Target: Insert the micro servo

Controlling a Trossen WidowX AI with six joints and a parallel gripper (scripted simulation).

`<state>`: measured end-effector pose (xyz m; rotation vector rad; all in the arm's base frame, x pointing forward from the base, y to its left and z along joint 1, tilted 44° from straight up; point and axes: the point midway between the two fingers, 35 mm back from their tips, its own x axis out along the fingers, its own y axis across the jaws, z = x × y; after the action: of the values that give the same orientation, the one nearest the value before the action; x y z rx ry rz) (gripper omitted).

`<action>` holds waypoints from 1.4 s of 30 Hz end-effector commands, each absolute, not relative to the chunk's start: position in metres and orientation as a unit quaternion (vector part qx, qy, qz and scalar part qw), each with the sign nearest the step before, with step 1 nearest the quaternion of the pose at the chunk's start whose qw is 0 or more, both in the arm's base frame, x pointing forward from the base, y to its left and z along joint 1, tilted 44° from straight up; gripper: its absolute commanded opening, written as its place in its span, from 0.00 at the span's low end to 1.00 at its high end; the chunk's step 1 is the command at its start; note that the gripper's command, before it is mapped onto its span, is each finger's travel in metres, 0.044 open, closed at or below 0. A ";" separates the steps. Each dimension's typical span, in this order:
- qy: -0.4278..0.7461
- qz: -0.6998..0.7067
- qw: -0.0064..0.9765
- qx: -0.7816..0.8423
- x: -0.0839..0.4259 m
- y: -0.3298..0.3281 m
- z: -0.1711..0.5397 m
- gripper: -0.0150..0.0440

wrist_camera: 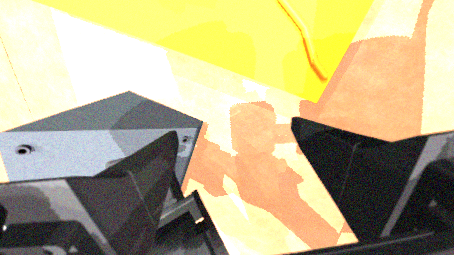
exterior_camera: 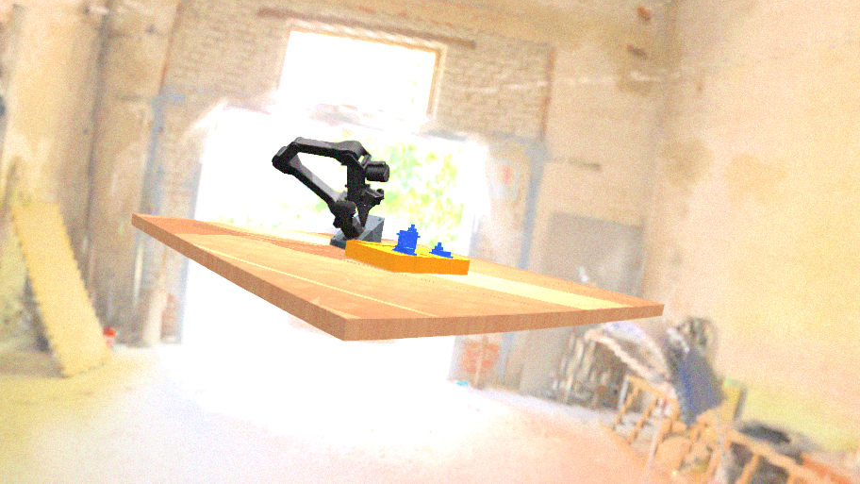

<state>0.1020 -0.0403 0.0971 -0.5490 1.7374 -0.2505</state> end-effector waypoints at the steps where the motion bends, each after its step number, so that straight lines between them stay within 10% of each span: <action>1: 0.751 -0.111 0.607 -0.236 0.102 -0.040 0.097 0.98; 42: 0.495 -0.581 0.634 0.124 0.210 0.016 0.094 1.00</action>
<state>0.2003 0.0105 0.0975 0.2233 1.2071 -1.2595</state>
